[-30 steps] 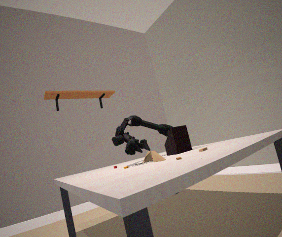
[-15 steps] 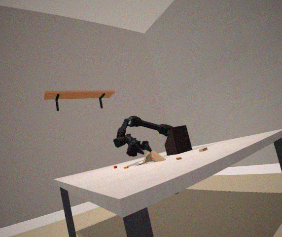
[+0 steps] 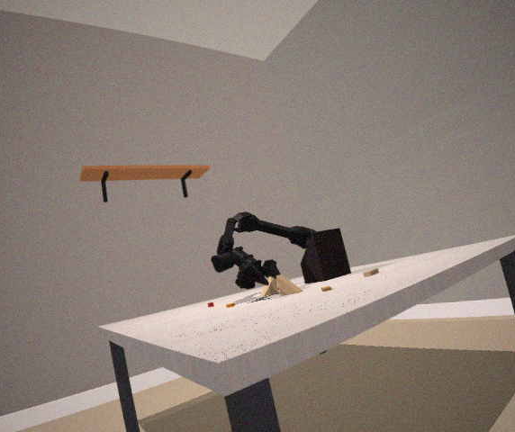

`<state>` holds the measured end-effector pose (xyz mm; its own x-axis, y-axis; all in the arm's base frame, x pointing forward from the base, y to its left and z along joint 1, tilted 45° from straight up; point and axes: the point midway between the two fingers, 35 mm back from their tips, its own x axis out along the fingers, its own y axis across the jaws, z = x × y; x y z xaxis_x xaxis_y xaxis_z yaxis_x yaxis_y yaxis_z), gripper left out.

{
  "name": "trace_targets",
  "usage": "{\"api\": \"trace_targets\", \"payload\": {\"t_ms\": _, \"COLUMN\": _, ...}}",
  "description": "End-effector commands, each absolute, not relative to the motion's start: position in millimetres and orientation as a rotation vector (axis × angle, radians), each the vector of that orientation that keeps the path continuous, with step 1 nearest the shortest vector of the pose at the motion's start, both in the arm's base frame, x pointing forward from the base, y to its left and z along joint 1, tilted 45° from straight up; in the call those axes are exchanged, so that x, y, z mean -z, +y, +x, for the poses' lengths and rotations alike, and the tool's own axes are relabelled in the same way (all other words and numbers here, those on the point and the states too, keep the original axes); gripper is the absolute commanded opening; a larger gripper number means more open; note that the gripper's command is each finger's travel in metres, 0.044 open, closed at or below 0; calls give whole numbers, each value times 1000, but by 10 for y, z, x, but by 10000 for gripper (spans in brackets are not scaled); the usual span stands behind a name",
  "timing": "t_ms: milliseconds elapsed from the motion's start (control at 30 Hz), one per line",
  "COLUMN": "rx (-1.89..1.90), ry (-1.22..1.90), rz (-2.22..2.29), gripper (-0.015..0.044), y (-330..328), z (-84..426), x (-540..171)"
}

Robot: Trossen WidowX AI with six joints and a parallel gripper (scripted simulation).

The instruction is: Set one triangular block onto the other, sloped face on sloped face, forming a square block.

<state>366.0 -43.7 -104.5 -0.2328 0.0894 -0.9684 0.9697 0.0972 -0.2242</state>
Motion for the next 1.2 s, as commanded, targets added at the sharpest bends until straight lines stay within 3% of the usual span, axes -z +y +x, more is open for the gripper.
{"api": "trace_targets", "payload": {"t_ms": 0, "rx": 1265, "ry": 1497, "rz": 1104, "gripper": 440, "y": -421, "z": 3632, "x": 1118}}
{"api": "trace_targets", "payload": {"t_ms": 1067, "rx": 1265, "ry": 1498, "rz": 1104, "gripper": 440, "y": -369, "z": 3481, "x": 1583}}
{"api": "trace_targets", "payload": {"t_ms": 1167, "rx": 1265, "ry": 1498, "rz": 1104, "gripper": 361, "y": -369, "z": 3481, "x": 1583}}
